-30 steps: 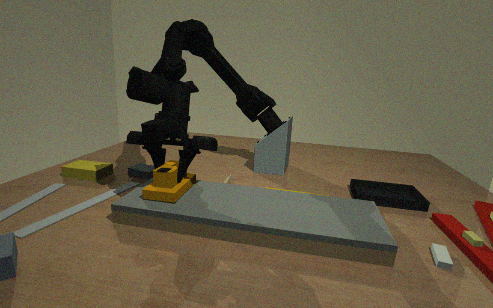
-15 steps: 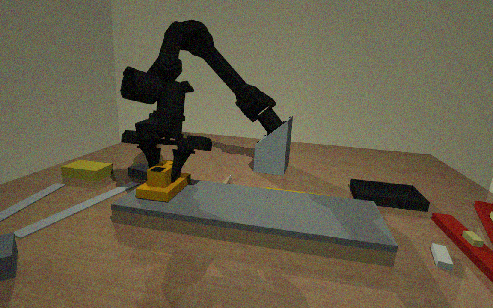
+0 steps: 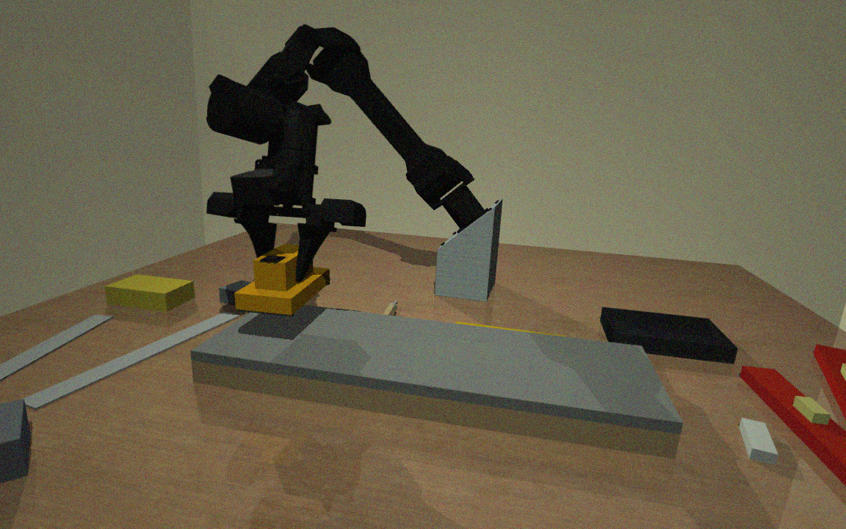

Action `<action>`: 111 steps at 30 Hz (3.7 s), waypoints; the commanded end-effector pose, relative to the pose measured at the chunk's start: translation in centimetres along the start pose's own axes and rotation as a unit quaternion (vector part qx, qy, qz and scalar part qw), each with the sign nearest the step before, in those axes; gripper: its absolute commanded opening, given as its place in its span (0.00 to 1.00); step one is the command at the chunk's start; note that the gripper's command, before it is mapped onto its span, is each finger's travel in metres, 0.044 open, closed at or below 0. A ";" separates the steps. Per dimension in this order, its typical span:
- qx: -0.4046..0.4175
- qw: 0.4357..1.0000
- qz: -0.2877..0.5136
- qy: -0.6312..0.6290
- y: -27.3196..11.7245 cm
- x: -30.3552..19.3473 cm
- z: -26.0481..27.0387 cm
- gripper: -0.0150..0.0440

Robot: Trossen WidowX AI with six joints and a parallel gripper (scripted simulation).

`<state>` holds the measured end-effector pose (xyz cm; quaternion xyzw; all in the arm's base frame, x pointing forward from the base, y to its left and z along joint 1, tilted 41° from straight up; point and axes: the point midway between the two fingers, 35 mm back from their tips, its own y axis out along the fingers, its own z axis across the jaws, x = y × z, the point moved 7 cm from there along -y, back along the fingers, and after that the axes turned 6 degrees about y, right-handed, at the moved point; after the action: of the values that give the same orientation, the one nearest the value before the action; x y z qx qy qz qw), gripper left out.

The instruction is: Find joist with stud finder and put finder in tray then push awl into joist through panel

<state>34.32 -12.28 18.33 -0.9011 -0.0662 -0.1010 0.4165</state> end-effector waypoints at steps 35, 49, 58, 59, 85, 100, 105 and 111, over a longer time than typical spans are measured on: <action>0.129 0.957 -0.038 -0.255 -6.7 2.0 20.8 0.25; 0.178 0.898 -0.037 -0.401 -8.0 -2.9 32.3 0.25; 0.196 0.849 -0.029 -0.490 -8.5 -7.9 38.4 0.25; 0.197 0.843 -0.028 -0.499 -8.6 -8.5 39.1 0.25; 0.197 0.712 0.007 -0.674 -7.2 -23.2 48.0 0.25; 0.196 0.712 0.007 -0.674 -3.3 -24.0 48.2 0.25; 0.196 0.712 0.007 -0.674 -2.0 -24.4 48.2 0.25; 0.196 0.712 0.007 -0.674 -0.4 -24.8 48.1 0.25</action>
<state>16.32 24.45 -16.95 -0.6289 -0.3404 0.5502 0.4312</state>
